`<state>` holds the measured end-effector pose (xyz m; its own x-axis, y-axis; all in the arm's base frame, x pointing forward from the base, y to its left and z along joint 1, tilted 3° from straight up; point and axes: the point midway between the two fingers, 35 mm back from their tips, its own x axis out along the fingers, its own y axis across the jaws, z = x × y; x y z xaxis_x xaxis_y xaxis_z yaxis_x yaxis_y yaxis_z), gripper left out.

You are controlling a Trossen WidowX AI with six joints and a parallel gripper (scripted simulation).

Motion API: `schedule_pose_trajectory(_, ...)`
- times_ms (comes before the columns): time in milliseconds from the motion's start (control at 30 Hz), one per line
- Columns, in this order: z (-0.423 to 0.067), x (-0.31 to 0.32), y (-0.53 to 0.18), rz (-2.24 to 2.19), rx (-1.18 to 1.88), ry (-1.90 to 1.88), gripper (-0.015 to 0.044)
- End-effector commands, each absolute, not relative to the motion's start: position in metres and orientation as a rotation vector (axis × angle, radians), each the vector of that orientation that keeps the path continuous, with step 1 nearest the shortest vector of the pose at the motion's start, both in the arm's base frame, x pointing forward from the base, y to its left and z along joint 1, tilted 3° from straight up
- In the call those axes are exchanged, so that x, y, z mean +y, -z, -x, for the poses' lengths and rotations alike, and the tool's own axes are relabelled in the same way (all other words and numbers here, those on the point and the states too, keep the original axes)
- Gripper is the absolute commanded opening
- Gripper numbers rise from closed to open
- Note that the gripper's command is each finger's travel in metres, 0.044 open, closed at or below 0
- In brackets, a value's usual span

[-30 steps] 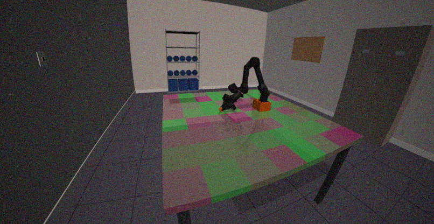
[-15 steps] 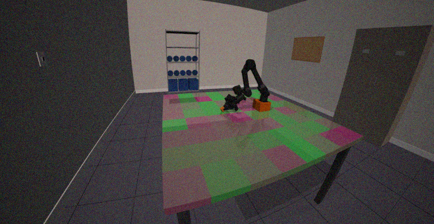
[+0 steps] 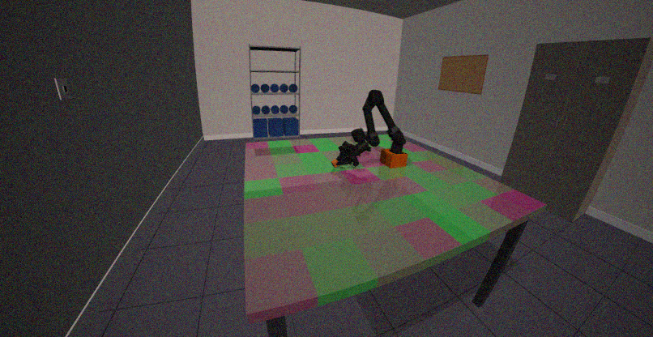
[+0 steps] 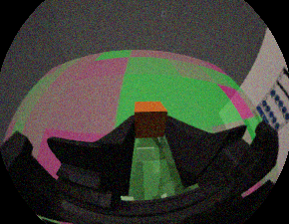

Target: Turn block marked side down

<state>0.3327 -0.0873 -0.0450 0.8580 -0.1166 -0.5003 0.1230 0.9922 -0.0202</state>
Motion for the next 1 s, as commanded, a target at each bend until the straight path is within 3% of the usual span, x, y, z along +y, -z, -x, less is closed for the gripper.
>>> schedule_pose_trajectory(0, -0.3326, -0.0866, 0.0450, -0.018, 0.523, 0.123, 0.0026)
schedule_pose_trajectory(533, -0.3326, -0.0866, 0.0450, -0.018, 0.523, 0.123, 0.0440)
schedule_pose_trajectory(967, -0.3326, -0.0866, 0.0450, -0.018, 0.523, 0.123, 0.0440)
